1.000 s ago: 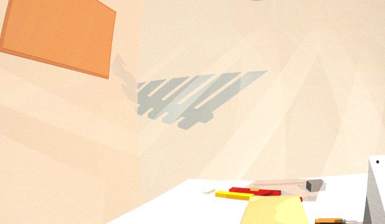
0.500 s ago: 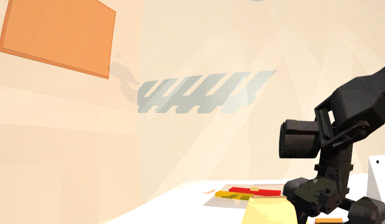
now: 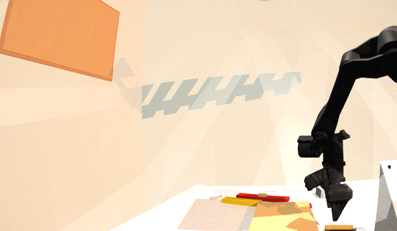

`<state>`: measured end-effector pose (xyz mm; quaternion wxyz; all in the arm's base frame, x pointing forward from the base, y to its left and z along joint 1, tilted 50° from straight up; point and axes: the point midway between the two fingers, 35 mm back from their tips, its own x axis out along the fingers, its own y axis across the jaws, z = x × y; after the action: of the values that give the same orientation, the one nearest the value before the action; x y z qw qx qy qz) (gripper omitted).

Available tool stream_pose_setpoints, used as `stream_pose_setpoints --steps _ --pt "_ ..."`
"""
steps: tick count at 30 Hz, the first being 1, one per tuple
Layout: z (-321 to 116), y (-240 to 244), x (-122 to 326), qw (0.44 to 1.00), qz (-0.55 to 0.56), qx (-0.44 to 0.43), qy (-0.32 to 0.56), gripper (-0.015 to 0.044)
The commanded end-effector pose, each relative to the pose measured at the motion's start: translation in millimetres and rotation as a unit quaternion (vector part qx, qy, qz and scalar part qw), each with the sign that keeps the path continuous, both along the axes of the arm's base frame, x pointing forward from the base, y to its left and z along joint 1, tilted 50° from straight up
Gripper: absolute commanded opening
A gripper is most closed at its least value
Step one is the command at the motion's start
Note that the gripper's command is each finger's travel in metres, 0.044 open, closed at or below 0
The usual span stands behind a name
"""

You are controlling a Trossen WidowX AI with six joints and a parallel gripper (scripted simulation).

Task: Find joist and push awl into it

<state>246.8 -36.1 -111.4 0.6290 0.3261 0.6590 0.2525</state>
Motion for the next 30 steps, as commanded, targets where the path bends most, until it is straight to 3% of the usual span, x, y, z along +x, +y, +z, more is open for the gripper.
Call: stream_pose_setpoints --steps 1,30 --pt "-15.2 -5.3 -12.2 0.999 -0.02 0.012 0.032 0.044" --pt "-34.2 16.8 -6.0 0.999 -0.021 0.012 0.032 0.044"
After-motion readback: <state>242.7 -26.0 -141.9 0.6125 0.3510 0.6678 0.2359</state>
